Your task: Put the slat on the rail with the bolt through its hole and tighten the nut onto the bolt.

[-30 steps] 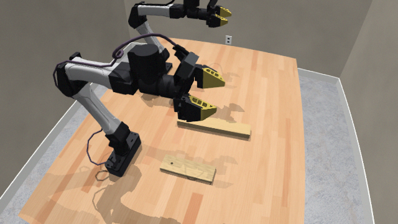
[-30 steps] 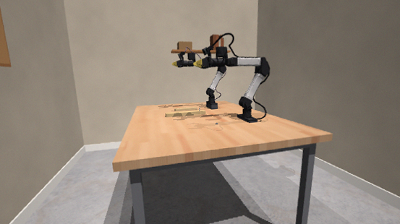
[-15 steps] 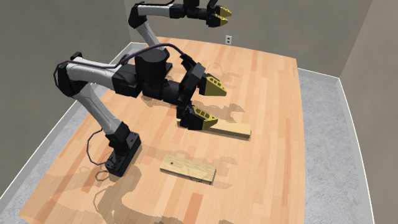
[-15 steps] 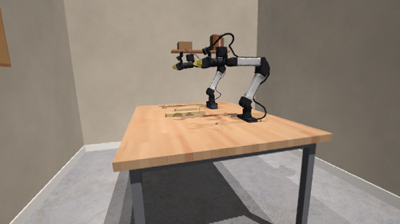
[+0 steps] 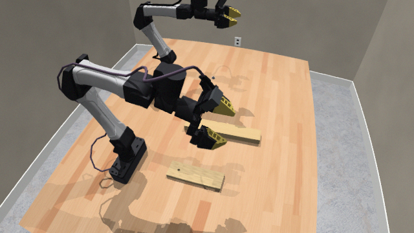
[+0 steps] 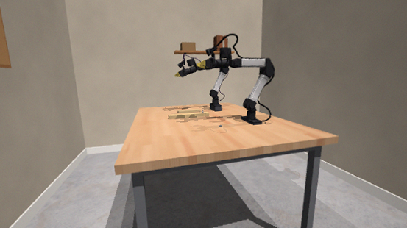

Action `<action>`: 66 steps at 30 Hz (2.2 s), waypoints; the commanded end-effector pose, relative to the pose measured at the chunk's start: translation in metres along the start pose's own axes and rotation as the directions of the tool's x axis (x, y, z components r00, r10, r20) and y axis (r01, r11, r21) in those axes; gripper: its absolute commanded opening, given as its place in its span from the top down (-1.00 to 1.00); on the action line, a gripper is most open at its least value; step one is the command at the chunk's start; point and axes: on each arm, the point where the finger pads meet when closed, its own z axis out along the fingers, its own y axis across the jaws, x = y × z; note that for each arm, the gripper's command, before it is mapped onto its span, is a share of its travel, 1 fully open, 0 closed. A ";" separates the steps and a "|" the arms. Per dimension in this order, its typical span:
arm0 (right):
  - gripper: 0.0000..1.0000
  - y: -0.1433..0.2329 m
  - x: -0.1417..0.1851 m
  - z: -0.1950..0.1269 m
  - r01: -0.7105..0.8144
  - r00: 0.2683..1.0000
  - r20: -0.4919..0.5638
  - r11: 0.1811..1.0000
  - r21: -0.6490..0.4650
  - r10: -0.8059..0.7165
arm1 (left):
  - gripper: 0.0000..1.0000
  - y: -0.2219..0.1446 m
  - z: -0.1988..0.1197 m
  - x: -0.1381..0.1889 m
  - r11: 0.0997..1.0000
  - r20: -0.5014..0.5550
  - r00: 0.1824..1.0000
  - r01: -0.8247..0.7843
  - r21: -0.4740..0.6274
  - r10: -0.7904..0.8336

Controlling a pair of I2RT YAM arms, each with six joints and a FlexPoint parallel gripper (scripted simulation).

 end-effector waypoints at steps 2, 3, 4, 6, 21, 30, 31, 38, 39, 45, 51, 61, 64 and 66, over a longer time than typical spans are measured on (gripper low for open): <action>-1.00 0.004 0.030 0.007 -0.011 0.996 -0.091 1.000 -0.001 0.011 | -1.00 -0.002 0.000 -0.007 1.000 0.027 1.000 0.003 0.006 -0.004; -1.00 0.004 0.030 0.007 -0.011 0.996 -0.091 1.000 -0.001 0.011 | -1.00 -0.002 0.000 -0.007 1.000 0.027 1.000 0.003 0.006 -0.004; -1.00 0.004 0.035 0.008 -0.011 0.994 -0.106 1.000 -0.001 0.011 | -1.00 -0.002 0.000 -0.007 1.000 0.027 1.000 0.003 0.006 -0.004; -1.00 0.005 0.045 0.009 -0.013 0.991 -0.137 1.000 -0.003 0.012 | -1.00 -0.002 0.000 -0.007 1.000 0.027 1.000 0.003 0.006 -0.004; -1.00 0.011 0.108 0.012 -0.019 0.942 -0.336 1.000 -0.009 0.015 | -1.00 -0.002 0.000 -0.007 1.000 0.027 1.000 0.003 0.006 -0.004; -1.00 0.014 0.152 0.007 -0.021 0.883 -0.469 1.000 -0.010 0.014 | -1.00 -0.002 0.000 -0.007 1.000 0.027 1.000 0.003 0.006 -0.004; -1.00 0.015 0.157 0.006 -0.021 0.875 -0.483 1.000 -0.010 0.014 | -1.00 -0.002 0.000 -0.007 1.000 0.027 1.000 0.003 0.006 -0.004; -1.00 0.016 0.181 0.000 -0.021 0.832 -0.554 1.000 -0.009 0.012 | -1.00 -0.002 0.000 -0.007 1.000 0.027 1.000 0.003 0.006 -0.004; -1.00 0.017 0.186 -0.002 -0.020 0.823 -0.568 1.000 -0.009 0.012 | -1.00 -0.002 0.000 -0.007 1.000 0.027 1.000 0.003 0.006 -0.004; -1.00 0.018 0.214 -0.011 -0.018 0.761 -0.648 1.000 -0.007 0.009 | -1.00 -0.002 0.000 -0.007 1.000 0.027 1.000 0.003 0.006 -0.004; -1.00 0.019 0.241 -0.024 -0.014 0.691 -0.723 1.000 -0.005 0.006 | -1.00 -0.002 0.000 -0.007 1.000 0.027 1.000 0.003 0.006 -0.004; -1.00 0.019 0.274 -0.044 -0.005 0.583 -0.812 1.000 0.000 0.003 | -1.00 -0.002 0.000 -0.007 1.000 0.027 1.000 0.003 0.006 -0.004; -1.00 0.019 0.286 -0.053 -0.001 0.539 -0.842 1.000 0.001 0.001 | -1.00 -0.002 0.000 -0.007 1.000 0.027 1.000 0.003 0.006 -0.004; -1.00 0.019 0.294 -0.059 0.003 0.508 -0.861 1.000 0.002 0.001 | -1.00 -0.002 0.000 -0.007 1.000 0.027 1.000 0.003 0.006 -0.004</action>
